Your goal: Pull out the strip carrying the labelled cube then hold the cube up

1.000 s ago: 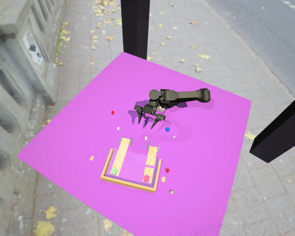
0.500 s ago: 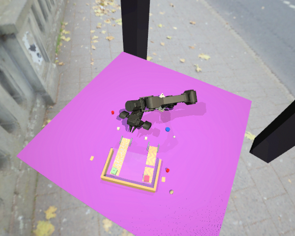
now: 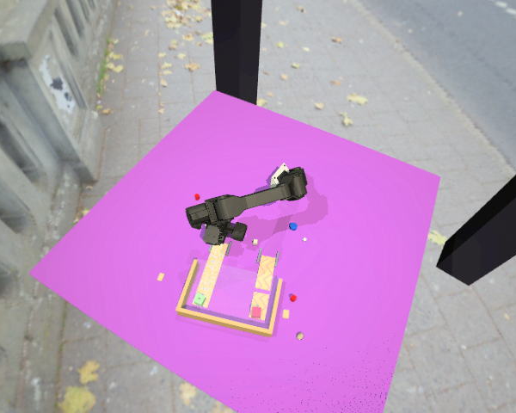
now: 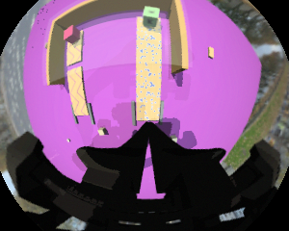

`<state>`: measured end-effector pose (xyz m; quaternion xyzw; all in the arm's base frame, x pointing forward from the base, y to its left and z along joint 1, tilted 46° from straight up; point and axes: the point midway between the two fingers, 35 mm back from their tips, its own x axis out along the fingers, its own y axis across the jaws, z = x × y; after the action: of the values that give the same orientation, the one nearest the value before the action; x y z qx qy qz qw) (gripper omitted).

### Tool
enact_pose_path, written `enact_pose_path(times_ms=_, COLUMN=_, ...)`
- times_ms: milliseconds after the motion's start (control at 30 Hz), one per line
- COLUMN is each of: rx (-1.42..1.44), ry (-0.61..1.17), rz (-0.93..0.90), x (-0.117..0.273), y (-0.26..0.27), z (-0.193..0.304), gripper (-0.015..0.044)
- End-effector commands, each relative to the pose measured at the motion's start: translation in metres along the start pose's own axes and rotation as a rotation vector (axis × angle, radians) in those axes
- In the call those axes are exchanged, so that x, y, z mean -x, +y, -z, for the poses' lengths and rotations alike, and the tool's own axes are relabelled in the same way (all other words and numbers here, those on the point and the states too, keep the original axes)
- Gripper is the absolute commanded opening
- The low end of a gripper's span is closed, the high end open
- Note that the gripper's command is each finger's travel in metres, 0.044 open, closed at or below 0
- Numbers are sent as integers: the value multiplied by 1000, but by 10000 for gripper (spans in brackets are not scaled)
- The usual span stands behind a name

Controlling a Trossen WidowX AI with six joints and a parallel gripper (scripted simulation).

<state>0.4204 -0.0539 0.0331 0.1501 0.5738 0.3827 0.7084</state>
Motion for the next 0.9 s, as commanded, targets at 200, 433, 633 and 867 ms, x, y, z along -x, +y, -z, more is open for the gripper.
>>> enact_pose_path(times_ms=200, rx=30, ry=79, rz=-32, x=-14, y=-2, z=4, gripper=0)
enact_pose_path(times_ms=433, rx=30, ry=79, rz=-32, x=-26, y=-2, z=4, gripper=0)
enact_pose_path(times_ms=633, rx=31, ry=79, rz=-32, x=-36, y=-2, z=4, gripper=0)
enact_pose_path(times_ms=867, rx=31, ry=78, rz=-32, x=-47, y=-3, z=5, gripper=0)
